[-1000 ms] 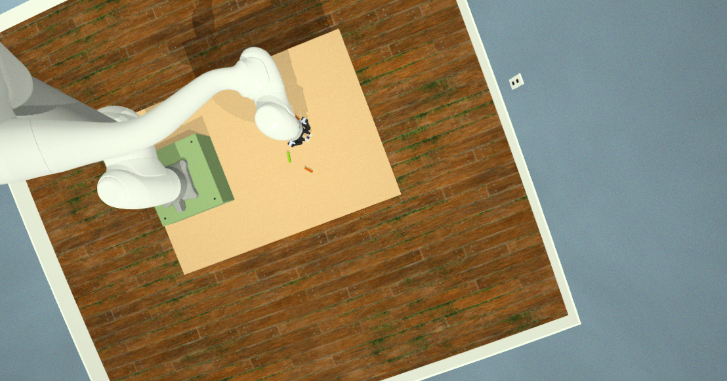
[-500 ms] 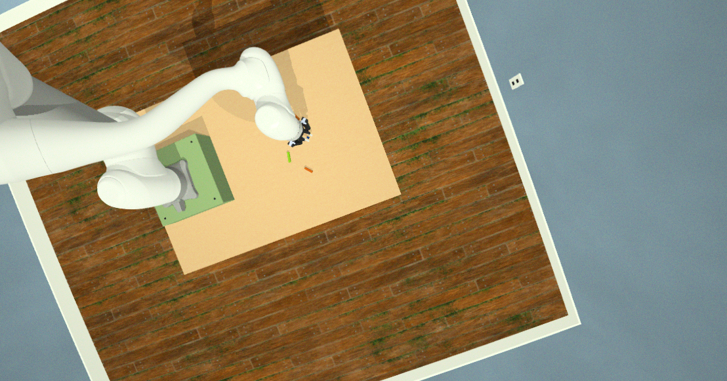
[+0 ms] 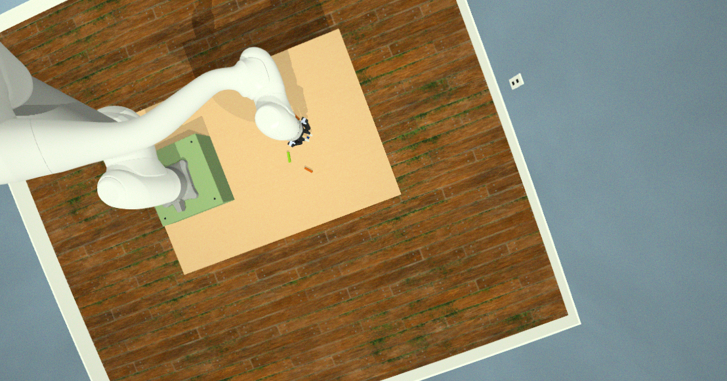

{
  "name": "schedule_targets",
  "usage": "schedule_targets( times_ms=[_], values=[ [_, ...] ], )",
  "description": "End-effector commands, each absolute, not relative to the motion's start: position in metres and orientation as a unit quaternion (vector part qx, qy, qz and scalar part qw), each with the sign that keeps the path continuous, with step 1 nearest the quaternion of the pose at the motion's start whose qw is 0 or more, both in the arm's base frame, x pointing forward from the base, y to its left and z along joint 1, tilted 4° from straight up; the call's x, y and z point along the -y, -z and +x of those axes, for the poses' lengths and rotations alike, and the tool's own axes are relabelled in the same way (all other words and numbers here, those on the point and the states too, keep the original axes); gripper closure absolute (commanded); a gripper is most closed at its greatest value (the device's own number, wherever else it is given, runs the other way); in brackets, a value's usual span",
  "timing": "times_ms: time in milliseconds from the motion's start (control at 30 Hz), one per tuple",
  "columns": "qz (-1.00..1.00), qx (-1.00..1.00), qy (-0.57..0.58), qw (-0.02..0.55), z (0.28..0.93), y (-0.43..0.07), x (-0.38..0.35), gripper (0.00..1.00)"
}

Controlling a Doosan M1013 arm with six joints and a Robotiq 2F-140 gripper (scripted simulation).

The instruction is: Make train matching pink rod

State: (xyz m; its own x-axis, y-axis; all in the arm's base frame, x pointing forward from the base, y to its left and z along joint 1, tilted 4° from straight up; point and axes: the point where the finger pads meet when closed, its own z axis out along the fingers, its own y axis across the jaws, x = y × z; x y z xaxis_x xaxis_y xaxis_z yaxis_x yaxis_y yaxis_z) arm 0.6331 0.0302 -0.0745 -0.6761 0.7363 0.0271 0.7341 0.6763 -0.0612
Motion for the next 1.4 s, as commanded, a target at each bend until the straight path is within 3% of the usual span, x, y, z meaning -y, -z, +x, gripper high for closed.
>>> schedule_targets(
  times_ms=[0, 1367],
  values=[
    [-0.402, 0.915, -0.025, 0.027, 0.6275, 0.0778, -0.0312, 0.85],
    [-0.402, 0.915, -0.025, 0.027, 0.6225, 0.0774, -0.0321, 0.85]
  ],
)
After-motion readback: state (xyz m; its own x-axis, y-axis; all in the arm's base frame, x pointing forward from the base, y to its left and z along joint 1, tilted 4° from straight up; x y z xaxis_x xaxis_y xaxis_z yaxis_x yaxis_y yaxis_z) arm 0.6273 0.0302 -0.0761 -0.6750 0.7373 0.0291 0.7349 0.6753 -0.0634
